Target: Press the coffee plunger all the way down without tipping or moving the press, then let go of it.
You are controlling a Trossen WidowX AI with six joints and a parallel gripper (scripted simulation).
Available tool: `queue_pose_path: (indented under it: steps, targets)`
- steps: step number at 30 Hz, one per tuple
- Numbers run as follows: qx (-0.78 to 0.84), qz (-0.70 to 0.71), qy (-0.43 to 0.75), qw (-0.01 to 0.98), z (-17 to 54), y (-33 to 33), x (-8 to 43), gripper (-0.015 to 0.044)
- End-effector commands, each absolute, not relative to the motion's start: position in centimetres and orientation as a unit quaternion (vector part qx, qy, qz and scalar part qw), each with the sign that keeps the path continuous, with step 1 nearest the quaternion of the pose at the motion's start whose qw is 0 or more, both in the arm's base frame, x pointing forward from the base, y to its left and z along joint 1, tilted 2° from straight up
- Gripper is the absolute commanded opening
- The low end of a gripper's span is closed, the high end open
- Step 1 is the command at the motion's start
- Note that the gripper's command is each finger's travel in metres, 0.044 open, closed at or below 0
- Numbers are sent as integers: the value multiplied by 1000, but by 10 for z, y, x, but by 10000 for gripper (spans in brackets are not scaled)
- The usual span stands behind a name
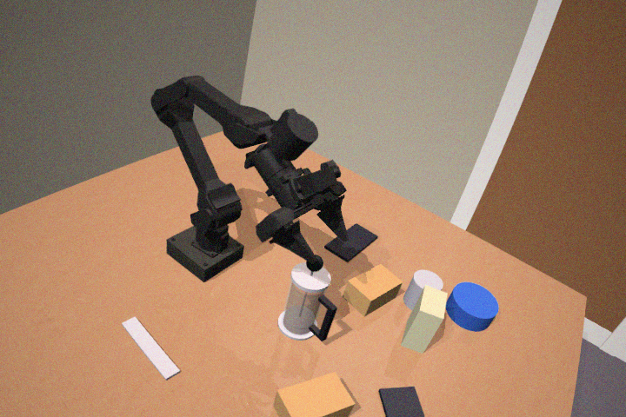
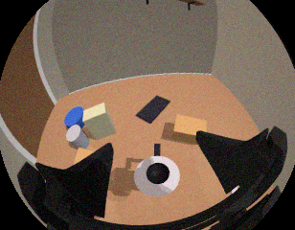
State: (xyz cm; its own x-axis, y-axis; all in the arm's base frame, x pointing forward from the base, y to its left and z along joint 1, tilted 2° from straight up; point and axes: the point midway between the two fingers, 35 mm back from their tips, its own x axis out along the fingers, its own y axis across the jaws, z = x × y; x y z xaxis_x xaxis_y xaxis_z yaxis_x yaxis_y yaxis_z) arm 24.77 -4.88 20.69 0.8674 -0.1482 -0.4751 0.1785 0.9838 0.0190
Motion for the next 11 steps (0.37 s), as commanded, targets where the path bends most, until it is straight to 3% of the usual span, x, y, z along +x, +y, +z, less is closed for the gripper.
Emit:
queue_pose_path:
  steps: [1, 11]
  targets:
    - [30, -84, 238, 967, 242, -46, 229, 440]
    - [30, -84, 238, 967, 240, -46, 228, 440]
